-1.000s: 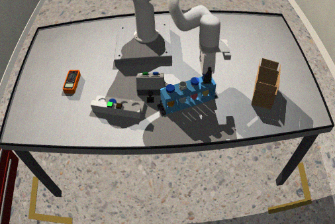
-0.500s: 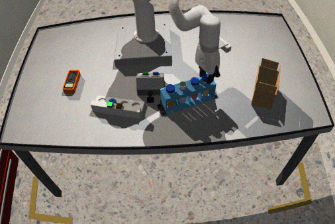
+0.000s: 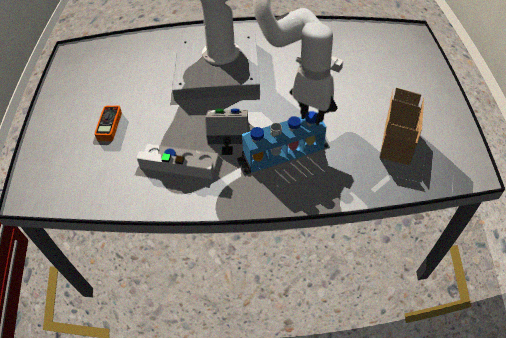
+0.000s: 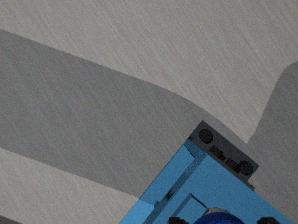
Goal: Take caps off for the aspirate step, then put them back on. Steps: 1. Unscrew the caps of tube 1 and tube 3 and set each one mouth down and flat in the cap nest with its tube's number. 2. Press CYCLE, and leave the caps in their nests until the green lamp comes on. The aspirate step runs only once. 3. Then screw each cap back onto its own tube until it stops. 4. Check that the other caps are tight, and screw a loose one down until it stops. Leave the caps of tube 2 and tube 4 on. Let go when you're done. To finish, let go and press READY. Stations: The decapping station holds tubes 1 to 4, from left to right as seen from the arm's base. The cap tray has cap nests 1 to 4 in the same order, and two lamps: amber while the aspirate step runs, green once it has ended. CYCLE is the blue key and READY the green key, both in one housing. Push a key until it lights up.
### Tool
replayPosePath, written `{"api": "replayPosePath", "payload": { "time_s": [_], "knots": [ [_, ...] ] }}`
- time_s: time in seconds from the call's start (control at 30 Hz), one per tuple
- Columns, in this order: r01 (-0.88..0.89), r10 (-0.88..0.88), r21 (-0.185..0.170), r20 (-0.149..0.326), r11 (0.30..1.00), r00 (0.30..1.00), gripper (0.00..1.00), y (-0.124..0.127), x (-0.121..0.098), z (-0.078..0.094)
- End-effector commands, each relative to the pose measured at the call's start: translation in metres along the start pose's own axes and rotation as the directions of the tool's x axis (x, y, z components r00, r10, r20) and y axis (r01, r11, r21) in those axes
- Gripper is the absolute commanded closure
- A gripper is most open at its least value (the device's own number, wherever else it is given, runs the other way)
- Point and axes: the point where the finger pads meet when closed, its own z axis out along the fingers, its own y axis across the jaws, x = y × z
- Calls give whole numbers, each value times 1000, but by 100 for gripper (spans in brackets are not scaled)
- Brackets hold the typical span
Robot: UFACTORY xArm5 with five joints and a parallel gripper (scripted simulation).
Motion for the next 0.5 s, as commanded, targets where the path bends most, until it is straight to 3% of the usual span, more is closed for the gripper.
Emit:
{"api": "replayPosePath", "payload": {
  "time_s": [0.0, 0.47],
  "knots": [
    [11, -11, -4, 2, 1000, 1000, 100, 1, -1, -2],
    [-39, 39, -4, 2, 999, 999, 100, 1, -1, -2]
  ]
}}
